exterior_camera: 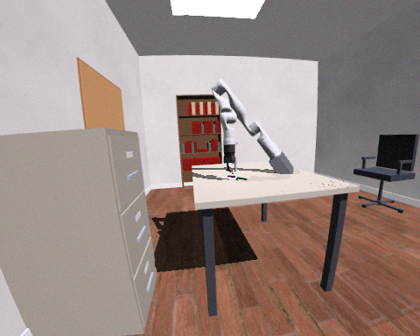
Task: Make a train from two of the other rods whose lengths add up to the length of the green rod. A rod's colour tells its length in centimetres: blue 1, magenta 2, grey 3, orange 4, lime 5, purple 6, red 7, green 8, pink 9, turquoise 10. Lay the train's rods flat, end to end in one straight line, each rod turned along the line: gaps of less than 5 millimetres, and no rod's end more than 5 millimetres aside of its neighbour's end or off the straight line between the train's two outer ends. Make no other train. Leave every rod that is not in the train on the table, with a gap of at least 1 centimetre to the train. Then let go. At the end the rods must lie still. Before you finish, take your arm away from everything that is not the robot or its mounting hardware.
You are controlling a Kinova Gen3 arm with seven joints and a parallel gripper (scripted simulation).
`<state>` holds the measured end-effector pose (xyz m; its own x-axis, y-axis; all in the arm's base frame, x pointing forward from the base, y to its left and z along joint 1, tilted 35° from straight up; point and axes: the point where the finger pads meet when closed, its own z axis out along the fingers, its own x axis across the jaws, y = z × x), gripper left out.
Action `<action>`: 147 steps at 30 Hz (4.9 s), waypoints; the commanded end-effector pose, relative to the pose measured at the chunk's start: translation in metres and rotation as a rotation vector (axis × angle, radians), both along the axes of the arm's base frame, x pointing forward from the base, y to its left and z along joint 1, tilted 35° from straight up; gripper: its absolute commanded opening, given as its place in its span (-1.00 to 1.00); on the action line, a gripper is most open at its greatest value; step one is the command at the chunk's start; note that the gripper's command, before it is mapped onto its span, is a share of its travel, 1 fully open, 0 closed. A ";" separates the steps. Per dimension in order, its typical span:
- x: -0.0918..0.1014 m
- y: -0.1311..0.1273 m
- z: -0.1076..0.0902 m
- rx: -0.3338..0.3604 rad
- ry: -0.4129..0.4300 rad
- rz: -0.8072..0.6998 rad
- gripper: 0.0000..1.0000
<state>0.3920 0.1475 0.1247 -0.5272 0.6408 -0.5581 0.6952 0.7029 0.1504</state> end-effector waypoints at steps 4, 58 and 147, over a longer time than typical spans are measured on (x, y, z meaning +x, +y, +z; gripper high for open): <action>0.000 0.001 0.000 0.001 -0.001 0.001 1.00; -0.007 0.003 -0.004 0.100 -0.064 -0.165 1.00; -0.029 0.023 -0.017 1.202 -0.759 -2.002 1.00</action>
<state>0.3647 0.1679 0.1075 0.8518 -0.0408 0.5223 -0.1961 -0.9493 0.2457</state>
